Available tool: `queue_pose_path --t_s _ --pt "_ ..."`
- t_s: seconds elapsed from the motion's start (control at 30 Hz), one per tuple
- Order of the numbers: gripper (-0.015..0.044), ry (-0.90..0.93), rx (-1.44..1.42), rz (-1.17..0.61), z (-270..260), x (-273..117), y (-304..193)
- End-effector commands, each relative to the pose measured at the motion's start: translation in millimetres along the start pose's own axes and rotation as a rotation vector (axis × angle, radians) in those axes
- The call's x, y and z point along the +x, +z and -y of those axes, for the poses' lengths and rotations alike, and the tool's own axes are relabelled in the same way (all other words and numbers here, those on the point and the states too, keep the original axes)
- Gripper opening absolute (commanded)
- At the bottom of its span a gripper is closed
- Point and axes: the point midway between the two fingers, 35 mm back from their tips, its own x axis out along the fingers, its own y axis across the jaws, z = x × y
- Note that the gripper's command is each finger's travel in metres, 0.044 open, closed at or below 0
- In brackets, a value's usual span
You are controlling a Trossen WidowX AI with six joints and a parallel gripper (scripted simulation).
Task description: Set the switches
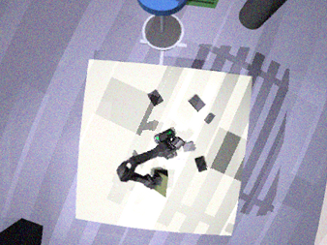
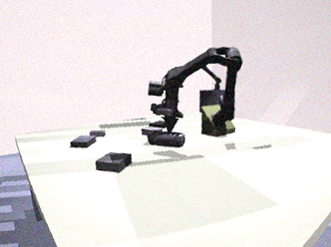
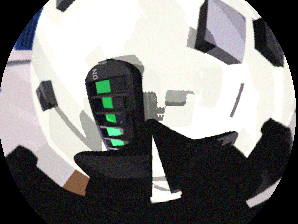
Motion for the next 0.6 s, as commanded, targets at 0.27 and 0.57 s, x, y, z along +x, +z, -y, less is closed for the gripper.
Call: queue_pose_path --t_s 0.27,0.57 --pt "0.0 0.004 0.007 -0.006 6 23 -3" --pt "0.0 0.004 0.007 -0.007 5 25 -3"
